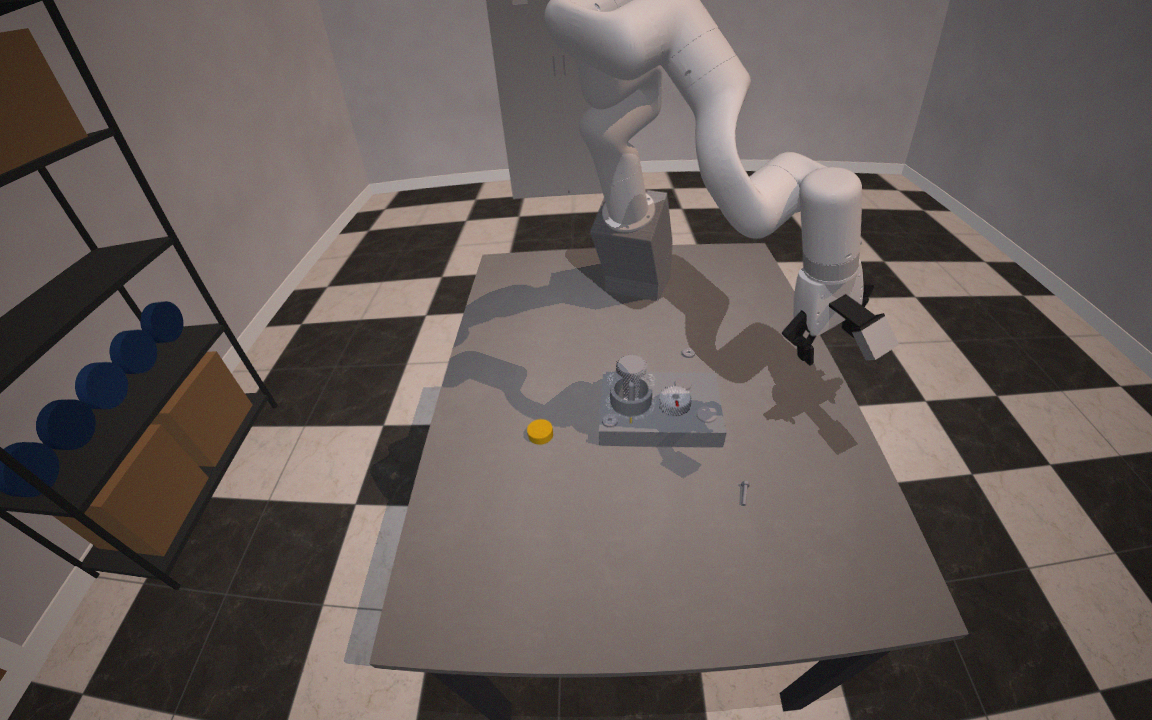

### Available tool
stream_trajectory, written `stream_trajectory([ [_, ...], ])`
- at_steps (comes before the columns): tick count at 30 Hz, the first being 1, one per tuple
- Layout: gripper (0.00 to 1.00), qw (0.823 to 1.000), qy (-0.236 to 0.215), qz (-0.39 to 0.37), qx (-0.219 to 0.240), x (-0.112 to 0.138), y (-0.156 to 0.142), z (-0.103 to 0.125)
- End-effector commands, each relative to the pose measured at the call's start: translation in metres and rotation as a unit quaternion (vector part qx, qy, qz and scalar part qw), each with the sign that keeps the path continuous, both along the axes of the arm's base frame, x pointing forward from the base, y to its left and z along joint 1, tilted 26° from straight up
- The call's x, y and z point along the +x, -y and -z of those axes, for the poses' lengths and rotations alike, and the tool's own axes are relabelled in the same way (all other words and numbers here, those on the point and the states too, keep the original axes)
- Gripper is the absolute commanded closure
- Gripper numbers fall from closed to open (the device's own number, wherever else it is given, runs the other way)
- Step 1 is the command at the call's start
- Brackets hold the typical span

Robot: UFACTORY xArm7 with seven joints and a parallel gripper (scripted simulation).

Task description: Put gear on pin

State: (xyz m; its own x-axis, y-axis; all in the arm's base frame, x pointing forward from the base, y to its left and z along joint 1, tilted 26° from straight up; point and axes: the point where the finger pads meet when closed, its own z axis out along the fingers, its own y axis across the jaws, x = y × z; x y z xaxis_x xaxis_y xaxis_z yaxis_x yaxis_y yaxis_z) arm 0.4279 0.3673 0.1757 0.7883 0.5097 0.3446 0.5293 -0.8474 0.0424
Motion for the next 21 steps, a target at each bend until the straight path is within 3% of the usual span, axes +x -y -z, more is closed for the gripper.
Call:
stream_trajectory([
  [1,0.0,0.998,0.038,0.032,-0.031,0.025,0.047,0.018],
  [4,0.0,0.998,0.038,0.032,-0.031,0.025,0.047,0.018],
  [7,0.0,0.995,0.058,0.054,-0.055,0.037,0.094,0.038],
  [10,0.0,0.995,0.058,0.054,-0.055,0.037,0.094,0.038],
  [11,0.0,0.994,0.065,0.063,-0.066,0.04,0.116,0.048],
  [13,0.0,0.994,0.065,0.063,-0.066,0.04,0.116,0.048],
  [14,0.0,0.992,0.07,0.07,-0.075,0.04,0.138,0.059],
  [16,0.0,0.992,0.07,0.07,-0.075,0.04,0.138,0.059],
  [17,0.0,0.991,0.073,0.076,-0.083,0.039,0.158,0.069],
  [21,0.0,0.991,0.073,0.076,-0.083,0.039,0.158,0.069],
])
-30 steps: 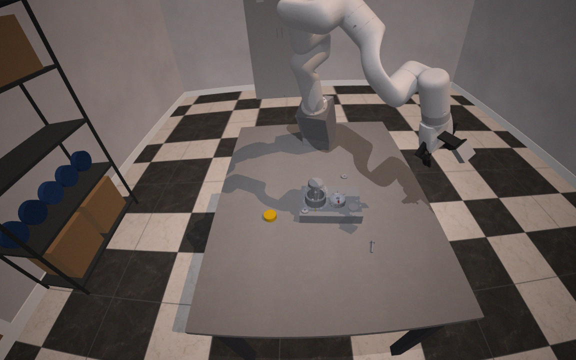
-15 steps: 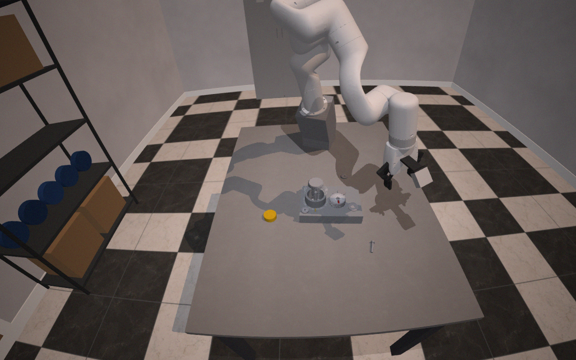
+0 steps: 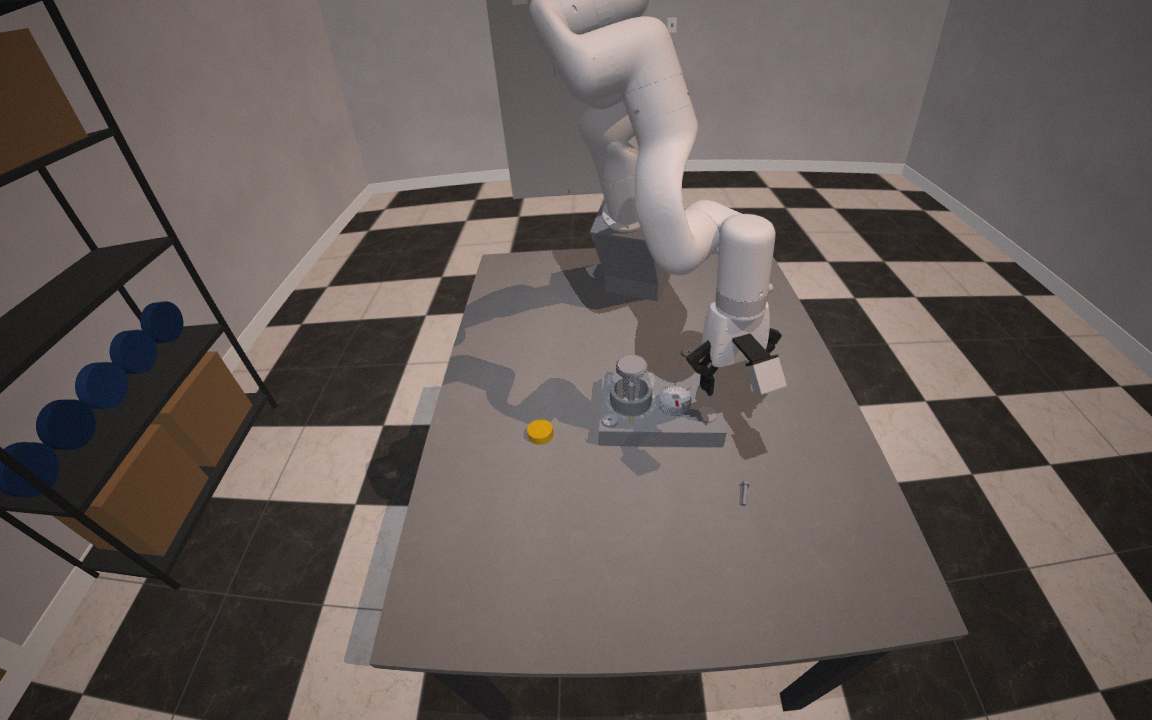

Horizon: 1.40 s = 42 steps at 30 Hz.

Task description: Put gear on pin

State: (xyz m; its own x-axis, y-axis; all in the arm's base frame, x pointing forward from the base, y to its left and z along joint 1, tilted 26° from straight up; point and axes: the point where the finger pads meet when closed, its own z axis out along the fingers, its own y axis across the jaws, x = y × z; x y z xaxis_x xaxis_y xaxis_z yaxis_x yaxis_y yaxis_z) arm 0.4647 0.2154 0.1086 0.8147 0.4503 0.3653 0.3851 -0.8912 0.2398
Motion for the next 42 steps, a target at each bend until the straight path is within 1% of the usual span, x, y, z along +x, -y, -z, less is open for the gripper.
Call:
stream_trajectory([
  [1,0.0,1.0,0.014,0.007,-0.009,-0.002,0.025,0.011],
  [3,0.0,1.0,0.014,0.007,-0.009,-0.002,0.025,0.011],
  [4,0.0,1.0,0.013,0.011,-0.013,-0.007,0.041,0.02],
  [6,0.0,1.0,0.013,0.011,-0.013,-0.007,0.041,0.02],
  [7,0.0,1.0,0.011,0.014,-0.016,-0.012,0.054,0.029],
  [9,0.0,1.0,0.011,0.014,-0.016,-0.012,0.054,0.029],
  [10,0.0,1.0,0.009,0.016,-0.018,-0.018,0.066,0.036],
  [12,0.0,1.0,0.009,0.016,-0.018,-0.018,0.066,0.036],
  [13,0.0,1.0,0.006,0.018,-0.018,-0.024,0.075,0.042],
  [14,0.0,1.0,0.006,0.018,-0.018,-0.024,0.075,0.042],
  [15,0.0,1.0,0.003,0.019,-0.019,-0.029,0.082,0.046],
  [17,0.0,1.0,0.003,0.019,-0.019,-0.029,0.082,0.046],
  [20,0.0,1.0,-0.001,0.02,-0.019,-0.036,0.092,0.053],
  [42,0.0,1.0,-0.002,0.021,-0.019,-0.037,0.093,0.054],
])
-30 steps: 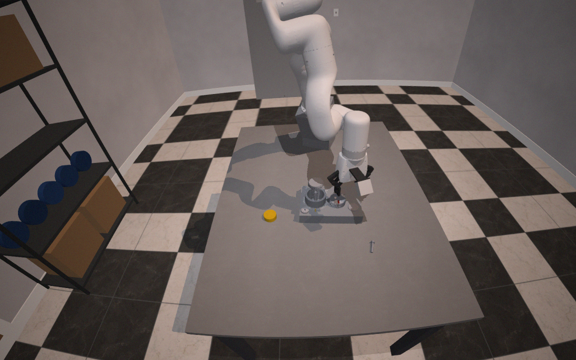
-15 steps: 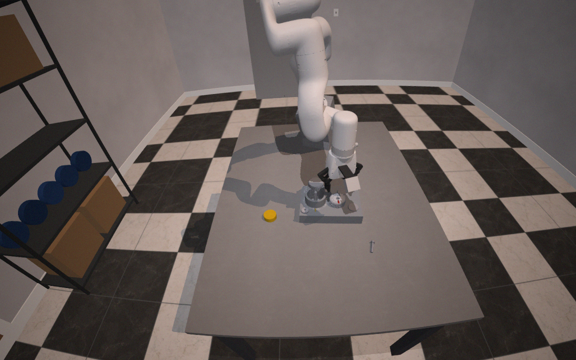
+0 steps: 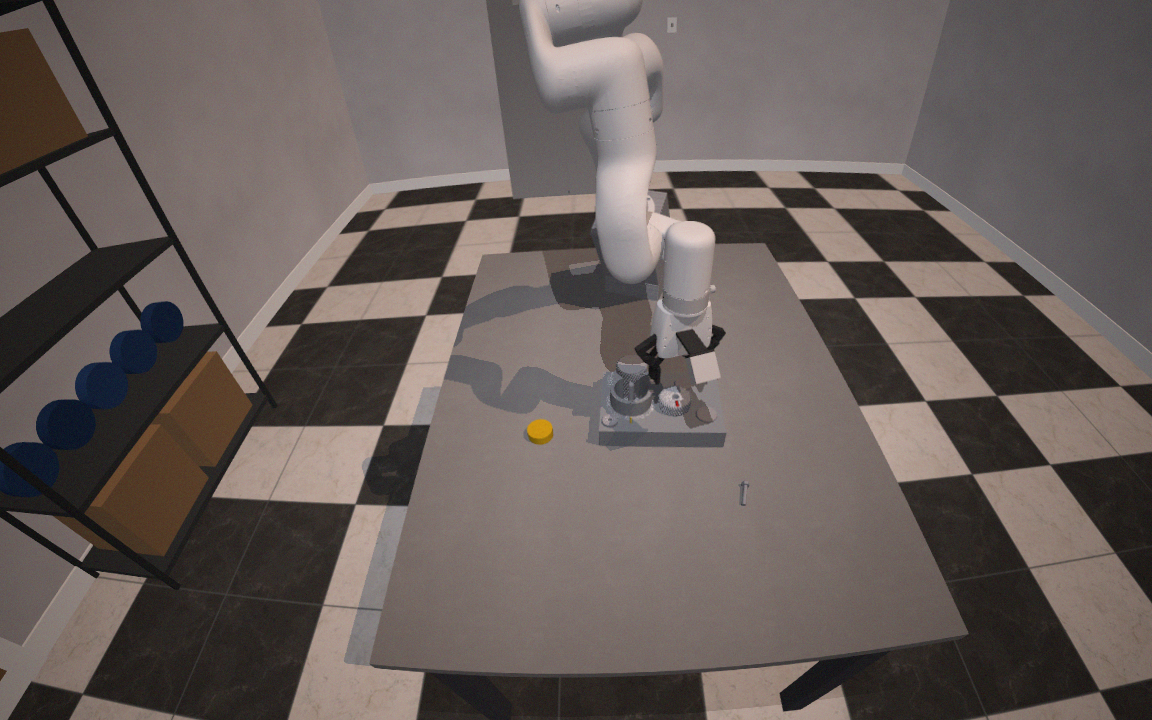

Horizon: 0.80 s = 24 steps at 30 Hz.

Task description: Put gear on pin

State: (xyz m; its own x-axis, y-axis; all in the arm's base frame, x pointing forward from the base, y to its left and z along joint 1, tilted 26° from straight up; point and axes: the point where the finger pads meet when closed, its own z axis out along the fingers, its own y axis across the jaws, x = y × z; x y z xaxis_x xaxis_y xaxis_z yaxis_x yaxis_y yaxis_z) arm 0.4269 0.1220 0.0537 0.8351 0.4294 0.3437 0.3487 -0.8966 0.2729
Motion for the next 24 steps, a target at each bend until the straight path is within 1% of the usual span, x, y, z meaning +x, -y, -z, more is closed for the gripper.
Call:
stream_trajectory([
  [1,0.0,1.0,0.001,-0.001,0.001,0.0006,-0.0008,-0.0009],
  [9,0.0,1.0,0.002,0.008,0.005,0.0006,-0.0008,-0.0009],
  [12,0.0,0.999,0.006,0.04,0.02,0.0005,-0.0008,-0.0008],
  [15,0.0,0.994,0.013,0.101,0.049,0.0004,-0.0008,-0.0006],
  [17,0.0,0.985,0.02,0.157,0.075,0.0004,-0.0008,-0.0004],
  [20,0.0,0.966,0.027,0.233,0.112,0.0003,-0.0008,-0.0001],
  [24,0.0,0.933,0.033,0.322,0.155,0.0002,-0.0008,0.0002],
])
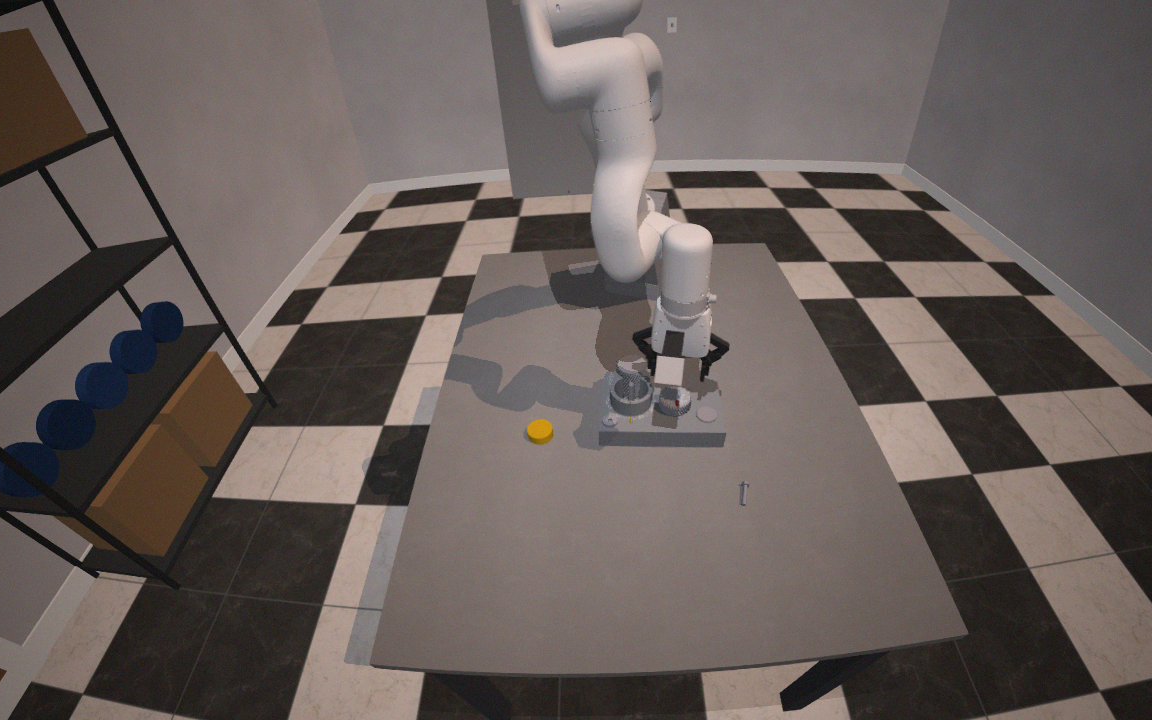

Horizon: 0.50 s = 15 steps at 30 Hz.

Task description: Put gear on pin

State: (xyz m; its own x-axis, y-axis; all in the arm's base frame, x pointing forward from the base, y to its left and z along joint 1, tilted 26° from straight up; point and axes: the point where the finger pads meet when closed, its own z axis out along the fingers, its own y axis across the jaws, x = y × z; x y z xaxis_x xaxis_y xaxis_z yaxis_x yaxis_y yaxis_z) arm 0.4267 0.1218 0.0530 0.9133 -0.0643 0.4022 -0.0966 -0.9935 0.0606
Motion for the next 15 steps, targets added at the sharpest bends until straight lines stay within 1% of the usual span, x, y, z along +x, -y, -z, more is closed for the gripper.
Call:
stream_trajectory([
  [1,0.0,0.994,0.023,0.102,0.043,0.0004,-0.001,-0.0005],
  [2,0.0,0.994,0.023,0.102,0.043,0.0004,-0.001,-0.0005],
  [3,0.0,0.982,0.03,0.17,0.073,0.0003,-0.001,-0.0004],
  [5,0.0,0.974,0.031,0.206,0.091,0.0003,-0.001,-0.0003],
  [8,0.0,0.954,0.035,0.272,0.122,0.0003,-0.001,-0.0001],
  [11,0.0,0.928,0.04,0.338,0.152,0.0002,-0.001,0.0],
  [15,0.0,0.886,0.053,0.421,0.188,0.0002,-0.001,0.0],
])
